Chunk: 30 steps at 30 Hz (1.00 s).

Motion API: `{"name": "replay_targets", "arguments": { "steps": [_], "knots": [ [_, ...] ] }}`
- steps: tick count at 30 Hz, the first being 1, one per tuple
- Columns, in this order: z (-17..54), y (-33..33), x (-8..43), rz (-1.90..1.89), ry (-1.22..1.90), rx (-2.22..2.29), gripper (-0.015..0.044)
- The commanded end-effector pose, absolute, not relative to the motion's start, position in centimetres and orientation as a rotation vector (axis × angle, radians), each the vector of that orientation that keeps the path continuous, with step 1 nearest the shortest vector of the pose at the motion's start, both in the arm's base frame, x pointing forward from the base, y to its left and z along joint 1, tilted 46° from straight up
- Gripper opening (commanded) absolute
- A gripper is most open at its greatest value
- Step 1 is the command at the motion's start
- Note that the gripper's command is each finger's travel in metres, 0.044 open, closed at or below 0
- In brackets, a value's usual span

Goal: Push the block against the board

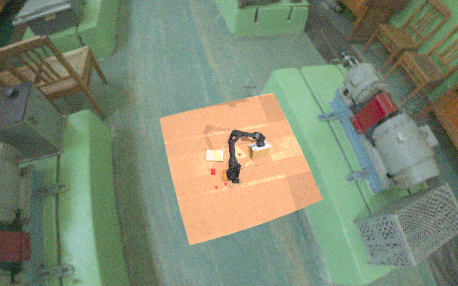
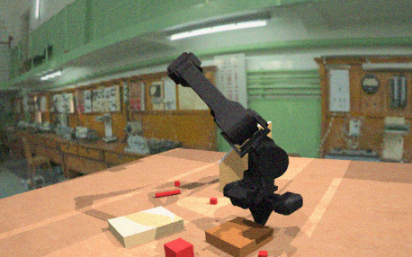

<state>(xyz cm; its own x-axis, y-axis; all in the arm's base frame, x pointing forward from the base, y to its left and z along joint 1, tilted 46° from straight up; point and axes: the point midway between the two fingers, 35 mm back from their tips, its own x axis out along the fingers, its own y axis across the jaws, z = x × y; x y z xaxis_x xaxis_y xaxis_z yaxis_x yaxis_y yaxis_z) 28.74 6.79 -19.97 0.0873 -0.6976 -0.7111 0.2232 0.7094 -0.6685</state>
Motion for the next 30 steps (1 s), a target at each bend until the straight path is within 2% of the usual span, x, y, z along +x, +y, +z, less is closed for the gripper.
{"name": "replay_targets", "arguments": {
  "steps": [1, 30],
  "knots": [
    [-19.7, 6.5, 29.8, -0.725, 1.306, -0.441, 0.0],
    [-18.6, 5.7, 33.0, -0.731, 1.303, -0.444, 0.0]
  ]
}}
